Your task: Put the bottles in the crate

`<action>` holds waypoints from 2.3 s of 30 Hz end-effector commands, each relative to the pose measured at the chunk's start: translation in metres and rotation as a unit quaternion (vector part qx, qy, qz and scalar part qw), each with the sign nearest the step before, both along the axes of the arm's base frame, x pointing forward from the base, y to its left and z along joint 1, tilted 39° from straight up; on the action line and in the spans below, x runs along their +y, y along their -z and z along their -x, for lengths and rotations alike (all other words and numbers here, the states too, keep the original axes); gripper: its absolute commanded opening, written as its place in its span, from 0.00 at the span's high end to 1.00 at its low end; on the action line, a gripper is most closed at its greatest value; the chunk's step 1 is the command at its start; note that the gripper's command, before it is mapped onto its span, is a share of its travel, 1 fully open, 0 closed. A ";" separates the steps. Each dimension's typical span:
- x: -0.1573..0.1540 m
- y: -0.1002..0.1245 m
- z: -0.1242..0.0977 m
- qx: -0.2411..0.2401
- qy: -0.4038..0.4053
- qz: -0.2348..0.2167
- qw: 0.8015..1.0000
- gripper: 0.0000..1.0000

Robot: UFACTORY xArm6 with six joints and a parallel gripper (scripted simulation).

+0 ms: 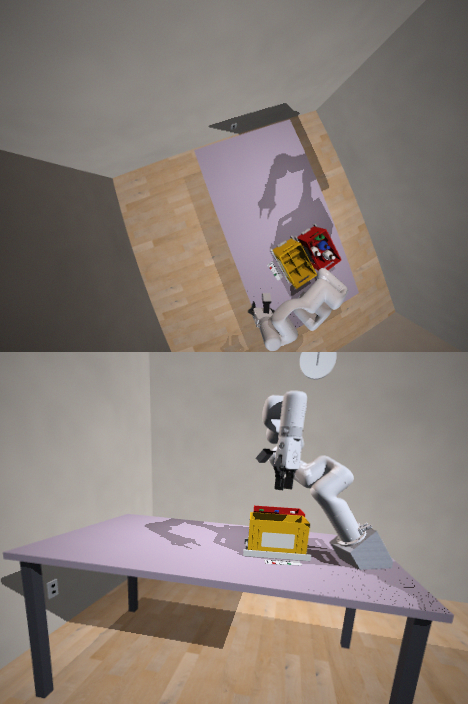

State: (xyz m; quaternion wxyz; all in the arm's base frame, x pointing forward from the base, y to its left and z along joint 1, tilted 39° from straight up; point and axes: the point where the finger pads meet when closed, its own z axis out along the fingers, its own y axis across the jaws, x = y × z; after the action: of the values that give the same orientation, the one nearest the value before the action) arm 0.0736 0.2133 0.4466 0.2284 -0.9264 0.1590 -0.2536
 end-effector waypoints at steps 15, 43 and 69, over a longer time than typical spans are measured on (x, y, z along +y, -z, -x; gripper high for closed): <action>-0.047 0.026 -0.077 -0.086 -0.161 0.115 0.976 0.35; -0.107 0.062 -0.174 -0.168 -0.177 0.224 0.943 0.35; -0.118 0.068 -0.191 -0.131 -0.206 0.217 0.945 0.35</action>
State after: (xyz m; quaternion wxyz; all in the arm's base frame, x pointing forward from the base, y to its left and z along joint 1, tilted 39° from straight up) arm 0.2651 0.0960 0.3792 0.0404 -0.9173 -0.0886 -0.3862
